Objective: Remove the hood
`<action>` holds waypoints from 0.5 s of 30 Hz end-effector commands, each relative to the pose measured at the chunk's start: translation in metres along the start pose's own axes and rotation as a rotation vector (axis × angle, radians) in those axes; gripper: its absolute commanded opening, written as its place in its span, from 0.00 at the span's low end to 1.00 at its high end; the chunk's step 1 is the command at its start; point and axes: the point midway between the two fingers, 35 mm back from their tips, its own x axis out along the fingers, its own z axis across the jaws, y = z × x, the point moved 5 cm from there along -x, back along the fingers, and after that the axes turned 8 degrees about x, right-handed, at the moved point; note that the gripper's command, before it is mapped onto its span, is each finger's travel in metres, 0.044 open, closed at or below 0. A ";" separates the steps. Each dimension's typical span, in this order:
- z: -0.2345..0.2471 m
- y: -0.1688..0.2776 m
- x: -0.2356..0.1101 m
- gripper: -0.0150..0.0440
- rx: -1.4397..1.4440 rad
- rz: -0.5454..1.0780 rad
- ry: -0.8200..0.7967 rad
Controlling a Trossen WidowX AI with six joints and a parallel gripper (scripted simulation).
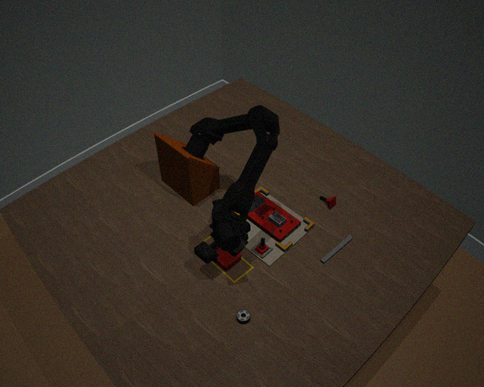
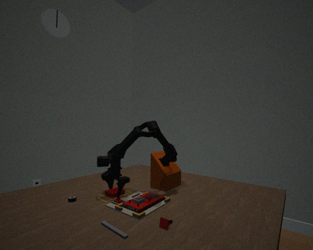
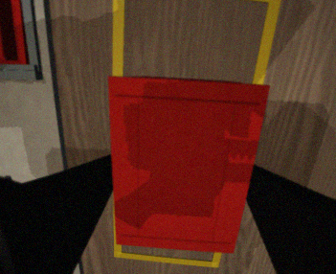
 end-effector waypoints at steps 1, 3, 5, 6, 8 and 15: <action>0.000 0.000 0.003 0.25 0.003 -0.002 -0.006; 0.000 0.000 0.001 0.30 0.000 0.000 0.000; 0.000 0.000 0.001 0.39 0.000 0.000 0.000; 0.000 0.000 0.001 0.43 0.000 0.000 0.000; 0.000 0.000 0.001 0.52 0.000 0.000 0.000; 0.000 0.000 0.001 0.83 0.000 0.000 0.000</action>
